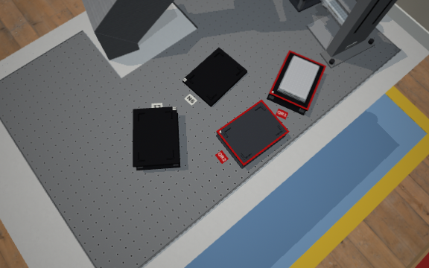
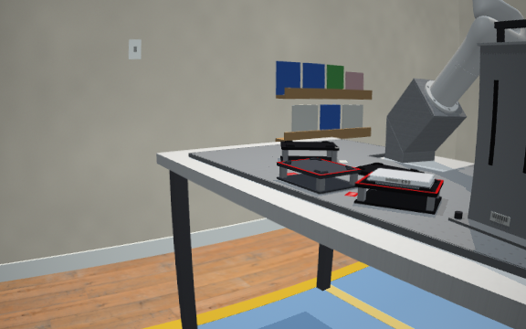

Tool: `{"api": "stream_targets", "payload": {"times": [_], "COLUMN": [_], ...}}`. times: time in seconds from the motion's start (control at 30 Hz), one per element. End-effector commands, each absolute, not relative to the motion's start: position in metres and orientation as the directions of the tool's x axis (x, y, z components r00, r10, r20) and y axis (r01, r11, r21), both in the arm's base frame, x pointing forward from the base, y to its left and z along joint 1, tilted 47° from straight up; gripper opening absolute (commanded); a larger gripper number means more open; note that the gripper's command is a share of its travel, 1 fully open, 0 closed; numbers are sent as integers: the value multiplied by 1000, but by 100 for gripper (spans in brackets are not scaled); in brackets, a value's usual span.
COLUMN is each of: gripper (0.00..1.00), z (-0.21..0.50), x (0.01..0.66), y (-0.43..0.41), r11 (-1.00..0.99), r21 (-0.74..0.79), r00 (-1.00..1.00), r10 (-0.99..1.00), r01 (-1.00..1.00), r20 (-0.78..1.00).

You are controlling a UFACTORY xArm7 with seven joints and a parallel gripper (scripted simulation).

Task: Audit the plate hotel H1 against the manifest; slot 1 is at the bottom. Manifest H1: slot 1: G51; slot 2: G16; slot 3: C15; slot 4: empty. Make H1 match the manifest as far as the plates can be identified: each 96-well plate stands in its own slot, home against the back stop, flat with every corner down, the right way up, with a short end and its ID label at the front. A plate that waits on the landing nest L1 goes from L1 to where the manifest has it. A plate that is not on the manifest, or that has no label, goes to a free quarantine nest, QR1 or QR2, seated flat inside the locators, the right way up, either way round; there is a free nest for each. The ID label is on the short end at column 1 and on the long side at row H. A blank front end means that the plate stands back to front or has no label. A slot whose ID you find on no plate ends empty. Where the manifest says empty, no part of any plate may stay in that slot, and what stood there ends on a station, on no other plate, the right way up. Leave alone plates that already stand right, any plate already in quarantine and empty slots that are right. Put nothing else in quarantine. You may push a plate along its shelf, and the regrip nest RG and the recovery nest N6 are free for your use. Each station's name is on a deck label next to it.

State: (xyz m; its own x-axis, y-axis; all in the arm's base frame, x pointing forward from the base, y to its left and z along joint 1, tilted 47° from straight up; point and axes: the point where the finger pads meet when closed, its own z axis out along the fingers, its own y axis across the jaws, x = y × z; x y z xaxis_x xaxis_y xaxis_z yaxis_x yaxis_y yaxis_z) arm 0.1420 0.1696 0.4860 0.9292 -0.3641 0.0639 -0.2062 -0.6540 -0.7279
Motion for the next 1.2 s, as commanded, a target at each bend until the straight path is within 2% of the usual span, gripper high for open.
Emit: {"api": "stream_targets", "payload": {"times": [0.0,1.17], "gripper": [0,0], "z": [482,447], "x": [145,160], "y": [175,209], "r11": [-652,-652], "r21": [-731,-731], "r00": [929,929], "r10": [-365,-365], "r01": [-205,-205], "r20": [65,65]}}
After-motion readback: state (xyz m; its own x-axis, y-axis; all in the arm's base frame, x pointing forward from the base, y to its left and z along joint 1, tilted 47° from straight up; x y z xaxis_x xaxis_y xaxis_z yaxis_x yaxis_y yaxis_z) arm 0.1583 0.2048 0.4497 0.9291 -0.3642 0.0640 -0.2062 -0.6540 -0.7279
